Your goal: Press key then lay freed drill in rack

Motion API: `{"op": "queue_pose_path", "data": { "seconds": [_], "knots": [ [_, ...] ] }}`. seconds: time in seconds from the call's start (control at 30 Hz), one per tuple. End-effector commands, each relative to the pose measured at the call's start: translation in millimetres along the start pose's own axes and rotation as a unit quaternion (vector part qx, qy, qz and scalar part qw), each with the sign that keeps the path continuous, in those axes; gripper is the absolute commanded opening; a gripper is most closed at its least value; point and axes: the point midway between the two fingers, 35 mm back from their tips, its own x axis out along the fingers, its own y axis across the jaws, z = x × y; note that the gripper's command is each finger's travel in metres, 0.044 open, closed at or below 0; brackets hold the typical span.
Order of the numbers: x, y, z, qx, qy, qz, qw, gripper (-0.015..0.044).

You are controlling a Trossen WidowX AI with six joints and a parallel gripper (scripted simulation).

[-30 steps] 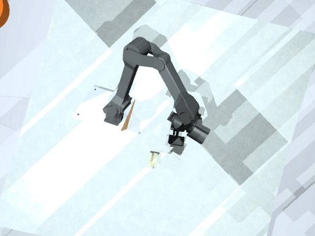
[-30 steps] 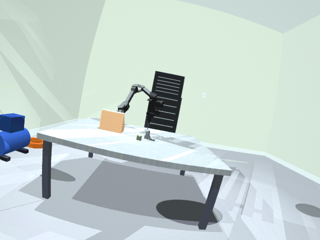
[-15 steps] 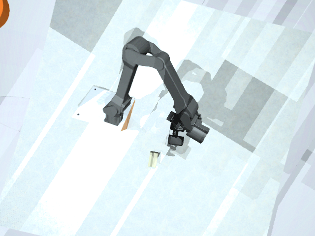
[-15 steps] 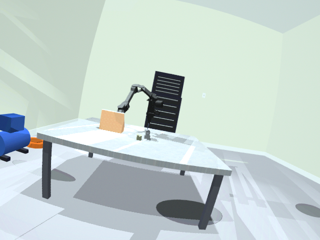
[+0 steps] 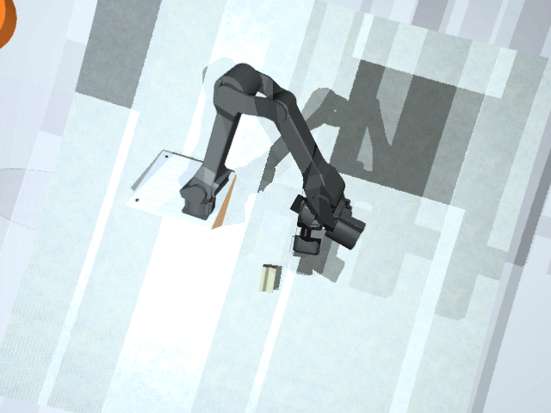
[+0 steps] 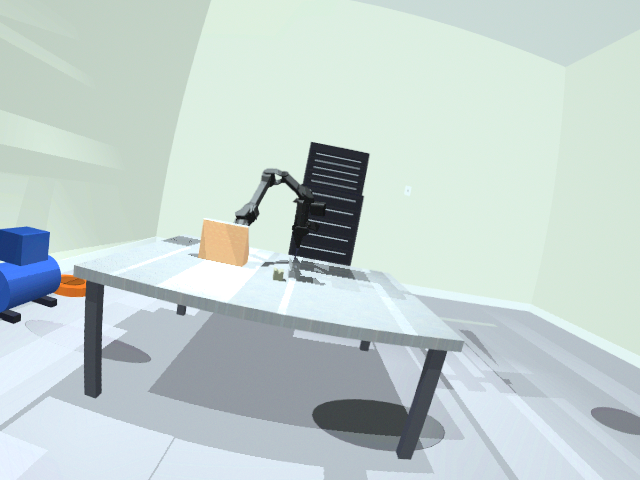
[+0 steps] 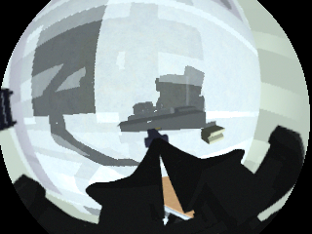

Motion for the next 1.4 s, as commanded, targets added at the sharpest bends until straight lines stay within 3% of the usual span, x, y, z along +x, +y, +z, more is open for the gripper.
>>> {"op": "queue_pose_path", "data": {
  "seconds": [0.0, 0.3, 0.43, 0.53, 0.73, 0.93, 1.13, 1.37],
  "knots": [
    [18.8, 3.7, -7.4, -0.005, 0.025, 0.009, 1.000, 0.0026],
    [-57.9, -1.5, 3.1, -0.005, 0.026, 0.007, 1.000, 0.0263],
    [-51.4, -2.9, 3.4, -0.010, 0.019, 0.007, 1.000, 0.0368],
    [-38.6, -24.8, 7.3, -0.110, 0.023, 0.006, 0.994, 0.0440],
    [-3.7, -80.4, 9.6, -0.365, 0.030, 0.012, 0.931, 0.0440],
    [31.1, -131.7, 3.7, -0.596, 0.024, 0.019, 0.803, 0.0440],
    [50.0, -158.3, -2.4, -0.709, 0.014, 0.021, 0.705, 0.0440],
    [50.5, -159.0, -2.6, -0.711, 0.014, 0.021, 0.702, 0.0440]
  ]
}}
